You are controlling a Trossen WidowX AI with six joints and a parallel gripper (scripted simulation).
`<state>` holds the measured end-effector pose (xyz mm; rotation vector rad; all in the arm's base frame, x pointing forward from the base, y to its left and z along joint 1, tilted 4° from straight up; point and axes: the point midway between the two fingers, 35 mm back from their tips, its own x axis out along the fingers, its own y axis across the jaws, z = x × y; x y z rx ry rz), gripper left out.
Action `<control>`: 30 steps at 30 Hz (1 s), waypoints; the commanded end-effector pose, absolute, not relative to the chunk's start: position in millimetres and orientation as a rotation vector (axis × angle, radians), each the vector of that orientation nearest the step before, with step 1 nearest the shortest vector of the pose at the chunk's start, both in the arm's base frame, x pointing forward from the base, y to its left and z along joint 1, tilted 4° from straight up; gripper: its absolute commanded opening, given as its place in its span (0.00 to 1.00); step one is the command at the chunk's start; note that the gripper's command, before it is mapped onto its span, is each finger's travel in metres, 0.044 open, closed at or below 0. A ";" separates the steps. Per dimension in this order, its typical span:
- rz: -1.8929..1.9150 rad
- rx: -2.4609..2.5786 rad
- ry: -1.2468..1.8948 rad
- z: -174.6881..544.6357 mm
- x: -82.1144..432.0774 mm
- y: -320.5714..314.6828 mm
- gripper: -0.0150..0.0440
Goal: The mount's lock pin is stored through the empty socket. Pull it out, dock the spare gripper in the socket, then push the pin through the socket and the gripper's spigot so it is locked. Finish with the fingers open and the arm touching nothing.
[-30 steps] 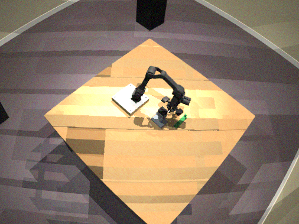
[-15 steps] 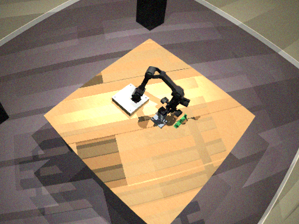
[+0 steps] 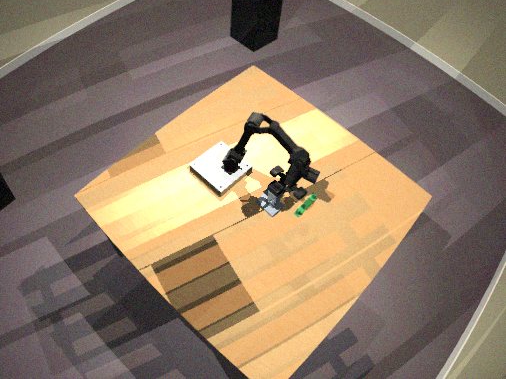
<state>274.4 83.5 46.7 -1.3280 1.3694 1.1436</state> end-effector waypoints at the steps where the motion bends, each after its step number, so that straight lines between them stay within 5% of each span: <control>1: 1.146 -1.326 1.363 47.7 274.8 81.2 0.25; 25: 1.159 -1.321 1.374 46.2 275.1 62.5 0.25; 30: 1.159 -1.320 1.381 45.1 274.7 63.8 0.48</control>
